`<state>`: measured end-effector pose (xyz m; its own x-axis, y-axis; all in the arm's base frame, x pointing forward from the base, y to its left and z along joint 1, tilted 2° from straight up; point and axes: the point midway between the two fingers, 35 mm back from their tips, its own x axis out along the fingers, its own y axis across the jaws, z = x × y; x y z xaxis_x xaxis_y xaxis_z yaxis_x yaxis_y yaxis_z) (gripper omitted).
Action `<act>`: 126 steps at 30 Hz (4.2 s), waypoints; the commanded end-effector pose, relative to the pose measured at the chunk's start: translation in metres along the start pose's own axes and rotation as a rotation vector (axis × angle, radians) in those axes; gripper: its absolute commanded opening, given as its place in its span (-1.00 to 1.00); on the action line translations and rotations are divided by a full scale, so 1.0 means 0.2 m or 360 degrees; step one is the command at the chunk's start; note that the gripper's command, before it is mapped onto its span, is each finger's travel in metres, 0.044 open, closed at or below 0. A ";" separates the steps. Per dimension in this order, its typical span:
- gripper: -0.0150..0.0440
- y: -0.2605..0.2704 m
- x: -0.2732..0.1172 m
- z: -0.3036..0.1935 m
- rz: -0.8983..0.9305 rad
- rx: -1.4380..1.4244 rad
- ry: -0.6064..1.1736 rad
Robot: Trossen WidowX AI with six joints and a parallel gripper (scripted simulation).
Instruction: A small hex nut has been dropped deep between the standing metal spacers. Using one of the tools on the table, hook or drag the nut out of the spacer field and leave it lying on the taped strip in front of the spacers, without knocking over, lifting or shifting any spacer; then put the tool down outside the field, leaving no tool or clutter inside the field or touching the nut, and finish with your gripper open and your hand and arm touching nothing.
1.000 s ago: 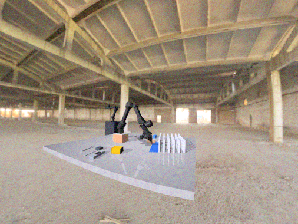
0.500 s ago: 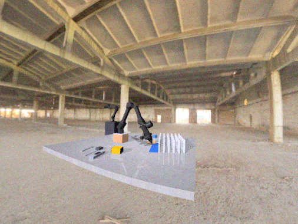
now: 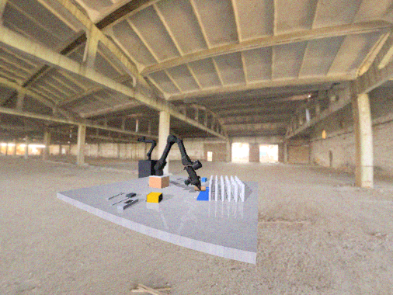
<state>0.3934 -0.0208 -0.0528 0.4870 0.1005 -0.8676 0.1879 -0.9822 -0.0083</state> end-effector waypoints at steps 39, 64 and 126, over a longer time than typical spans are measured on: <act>-0.49 0.00 -0.03 0.10 0.0001 0.0003 -0.0019; -0.49 -0.01 -0.07 0.16 0.0000 0.0002 -0.0021; -0.49 -0.01 -0.16 0.33 0.0000 0.0002 -0.0027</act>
<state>0.3259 -0.0341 -0.0572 0.4735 0.0935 -0.8758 0.1821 -0.9833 -0.0065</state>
